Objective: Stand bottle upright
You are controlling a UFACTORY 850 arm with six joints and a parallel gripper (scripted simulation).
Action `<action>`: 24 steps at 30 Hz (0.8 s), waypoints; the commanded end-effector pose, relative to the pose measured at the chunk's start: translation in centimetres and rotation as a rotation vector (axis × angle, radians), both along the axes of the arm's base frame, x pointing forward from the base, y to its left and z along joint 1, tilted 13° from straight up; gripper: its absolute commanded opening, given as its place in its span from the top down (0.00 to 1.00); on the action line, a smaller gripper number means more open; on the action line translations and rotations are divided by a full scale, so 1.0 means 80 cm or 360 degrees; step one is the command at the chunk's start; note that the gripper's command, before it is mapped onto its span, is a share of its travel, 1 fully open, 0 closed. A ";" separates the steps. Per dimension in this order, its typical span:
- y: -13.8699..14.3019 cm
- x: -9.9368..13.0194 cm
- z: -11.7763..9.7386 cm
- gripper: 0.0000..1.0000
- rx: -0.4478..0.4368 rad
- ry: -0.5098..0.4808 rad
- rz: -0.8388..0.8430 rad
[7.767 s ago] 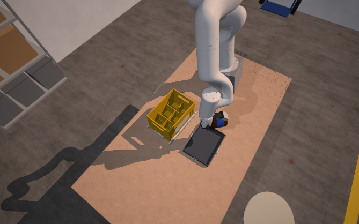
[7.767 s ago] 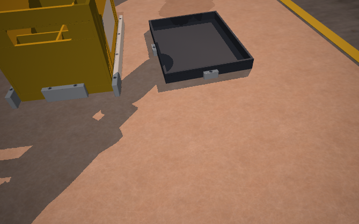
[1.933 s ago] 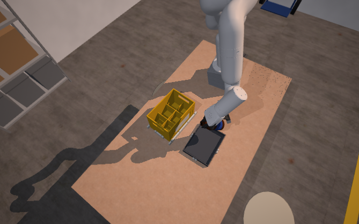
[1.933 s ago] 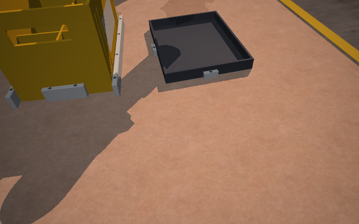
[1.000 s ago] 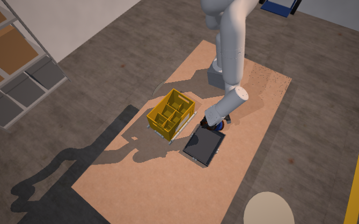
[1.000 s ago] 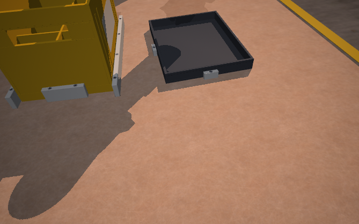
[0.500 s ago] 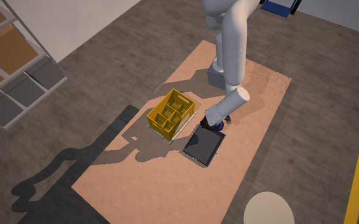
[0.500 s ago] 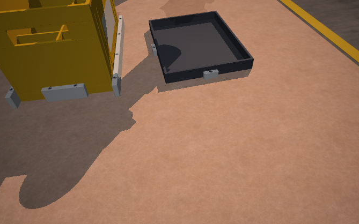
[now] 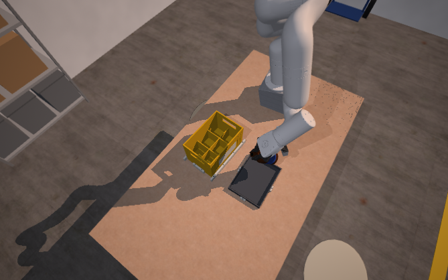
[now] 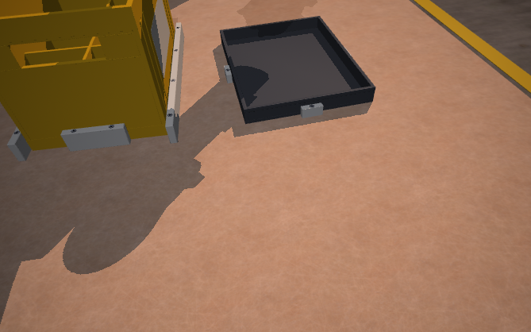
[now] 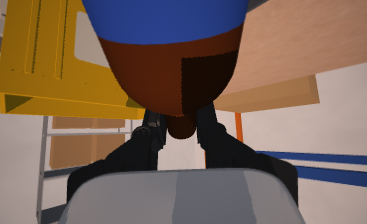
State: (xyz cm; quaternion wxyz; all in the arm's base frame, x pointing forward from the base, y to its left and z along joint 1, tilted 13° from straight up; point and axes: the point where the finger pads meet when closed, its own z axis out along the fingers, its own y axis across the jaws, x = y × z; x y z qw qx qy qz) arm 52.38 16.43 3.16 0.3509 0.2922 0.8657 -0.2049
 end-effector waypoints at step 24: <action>0.002 0.001 0.002 1.00 -0.0043 -0.0064 0.0016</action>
